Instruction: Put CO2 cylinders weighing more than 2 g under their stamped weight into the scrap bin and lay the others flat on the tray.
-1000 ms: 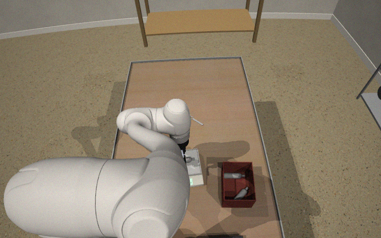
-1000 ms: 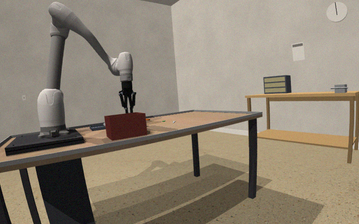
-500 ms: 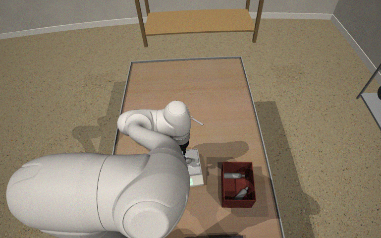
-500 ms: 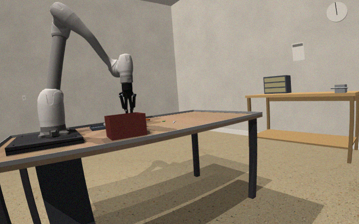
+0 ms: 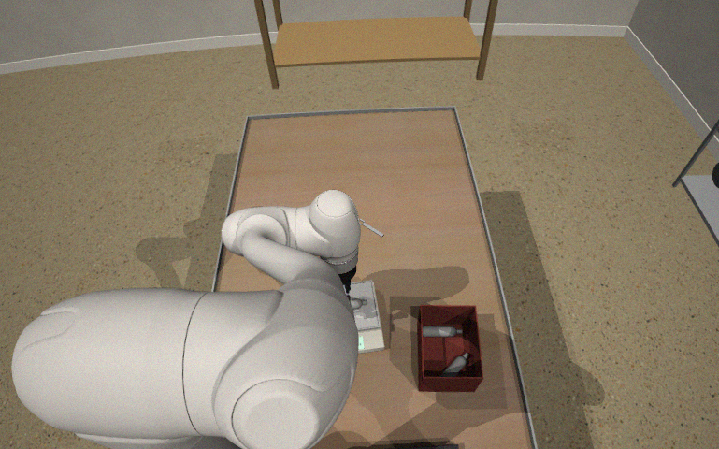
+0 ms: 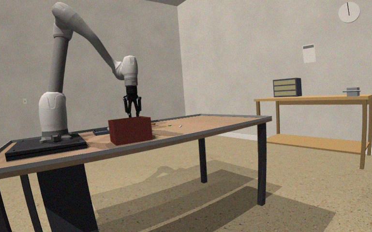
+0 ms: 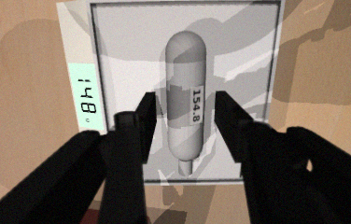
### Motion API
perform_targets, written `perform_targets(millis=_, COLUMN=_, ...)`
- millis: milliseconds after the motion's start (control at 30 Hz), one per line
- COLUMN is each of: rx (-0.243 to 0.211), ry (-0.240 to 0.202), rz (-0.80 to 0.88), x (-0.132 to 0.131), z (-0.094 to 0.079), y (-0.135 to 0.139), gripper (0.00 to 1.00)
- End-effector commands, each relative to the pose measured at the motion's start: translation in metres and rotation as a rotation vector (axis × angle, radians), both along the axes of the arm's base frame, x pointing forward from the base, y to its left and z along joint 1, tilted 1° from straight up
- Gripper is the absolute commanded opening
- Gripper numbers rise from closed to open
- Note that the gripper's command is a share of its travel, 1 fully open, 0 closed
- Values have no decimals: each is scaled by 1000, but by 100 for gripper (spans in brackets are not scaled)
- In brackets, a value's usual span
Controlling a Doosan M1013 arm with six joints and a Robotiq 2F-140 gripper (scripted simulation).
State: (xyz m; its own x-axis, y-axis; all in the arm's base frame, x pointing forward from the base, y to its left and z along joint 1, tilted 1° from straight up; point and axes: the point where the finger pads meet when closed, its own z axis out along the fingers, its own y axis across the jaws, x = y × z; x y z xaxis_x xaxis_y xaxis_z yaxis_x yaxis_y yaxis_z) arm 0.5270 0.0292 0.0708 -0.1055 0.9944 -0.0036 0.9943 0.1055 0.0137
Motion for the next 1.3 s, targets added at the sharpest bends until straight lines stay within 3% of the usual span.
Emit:
perform_targets(millis=0, rx=0, ry=-1, rz=0, x=0, z=1, y=0, gripper=40)
perform_targets(millis=933, rx=0, ry=-1, rz=0, x=0, z=2, y=0, gripper=40)
perform_targets(millis=1100, rx=0, ry=-1, rz=0, x=0, z=16, y=0, gripper=40)
perform_targets(millis=1267, rx=0, ry=-1, rz=0, x=0, z=45, y=0, gripper=40)
